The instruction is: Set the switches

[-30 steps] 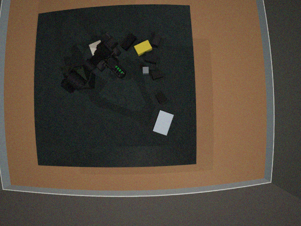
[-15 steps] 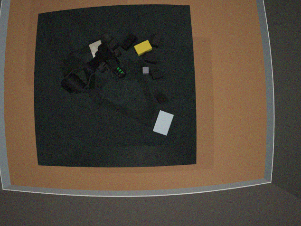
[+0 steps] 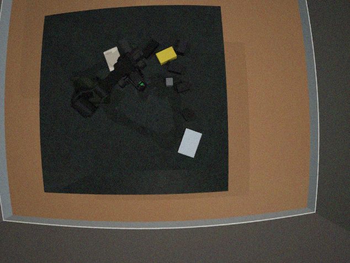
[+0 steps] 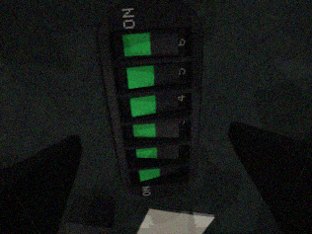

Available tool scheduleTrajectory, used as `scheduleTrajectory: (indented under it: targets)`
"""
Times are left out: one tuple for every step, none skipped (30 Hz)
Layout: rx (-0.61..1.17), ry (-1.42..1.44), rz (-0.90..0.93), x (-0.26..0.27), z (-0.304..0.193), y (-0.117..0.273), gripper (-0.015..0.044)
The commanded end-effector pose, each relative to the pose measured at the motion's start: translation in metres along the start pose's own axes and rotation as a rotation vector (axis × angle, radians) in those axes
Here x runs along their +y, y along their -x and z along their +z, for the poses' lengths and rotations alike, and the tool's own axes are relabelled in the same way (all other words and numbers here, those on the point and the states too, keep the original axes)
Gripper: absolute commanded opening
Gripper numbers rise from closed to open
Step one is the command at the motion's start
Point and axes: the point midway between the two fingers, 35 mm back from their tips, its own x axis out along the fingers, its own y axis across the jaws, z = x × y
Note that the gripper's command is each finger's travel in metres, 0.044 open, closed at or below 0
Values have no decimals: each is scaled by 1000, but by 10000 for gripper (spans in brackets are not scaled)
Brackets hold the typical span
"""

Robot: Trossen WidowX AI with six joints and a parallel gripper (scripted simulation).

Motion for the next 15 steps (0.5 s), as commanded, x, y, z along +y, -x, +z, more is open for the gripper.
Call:
scheduleTrajectory:
  targets:
    - [-2,5,-3,-1,0,0,440]
    - [-2,5,-3,-1,0,0,440]
    - [-2,5,-3,-1,0,0,440]
    - [-2,5,-3,-1,0,0,440]
    - [-2,5,-3,-1,0,0,440]
    - [-2,5,-3,-1,0,0,440]
    - [-2,5,-3,-1,0,0,440]
    - [-2,5,-3,-1,0,0,440]
    - [-2,5,-3,-1,0,0,440]
    - [-1,5,-3,0,-1,1,440]
    - [-1,6,-2,0,-7,3,440]
    - [0,7,-1,1,-16,7,440]
    - [0,7,-1,1,-29,13,440]
    - [-1,8,-2,1,-41,17,440]
    - [-2,8,-4,0,-50,21,440]
